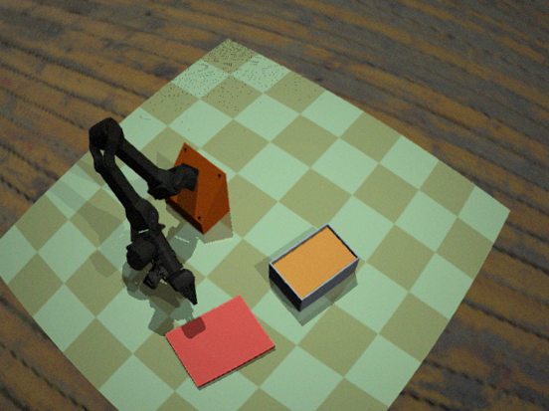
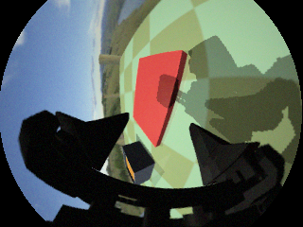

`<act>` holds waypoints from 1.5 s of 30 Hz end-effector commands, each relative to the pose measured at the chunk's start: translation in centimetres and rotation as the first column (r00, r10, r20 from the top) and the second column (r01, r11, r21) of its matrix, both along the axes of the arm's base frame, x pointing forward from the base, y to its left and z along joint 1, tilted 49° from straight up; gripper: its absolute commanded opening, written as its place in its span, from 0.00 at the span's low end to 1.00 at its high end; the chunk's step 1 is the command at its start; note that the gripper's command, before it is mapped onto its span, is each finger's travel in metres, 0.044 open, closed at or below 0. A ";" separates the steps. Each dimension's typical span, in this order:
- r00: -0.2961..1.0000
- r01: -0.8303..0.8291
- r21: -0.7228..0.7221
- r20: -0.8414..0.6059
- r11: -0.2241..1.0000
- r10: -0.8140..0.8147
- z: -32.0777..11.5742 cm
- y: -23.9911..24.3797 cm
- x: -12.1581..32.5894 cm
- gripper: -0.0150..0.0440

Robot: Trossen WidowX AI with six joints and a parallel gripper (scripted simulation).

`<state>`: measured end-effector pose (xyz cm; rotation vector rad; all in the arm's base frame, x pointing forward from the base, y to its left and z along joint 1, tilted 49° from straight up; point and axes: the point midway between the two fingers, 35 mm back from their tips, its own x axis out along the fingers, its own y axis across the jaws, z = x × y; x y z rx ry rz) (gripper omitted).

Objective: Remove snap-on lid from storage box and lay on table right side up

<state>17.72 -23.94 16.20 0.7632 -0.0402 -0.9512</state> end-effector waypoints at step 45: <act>1.000 -0.005 0.008 -0.006 1.000 0.005 4.0 6.6 -2.6 1.00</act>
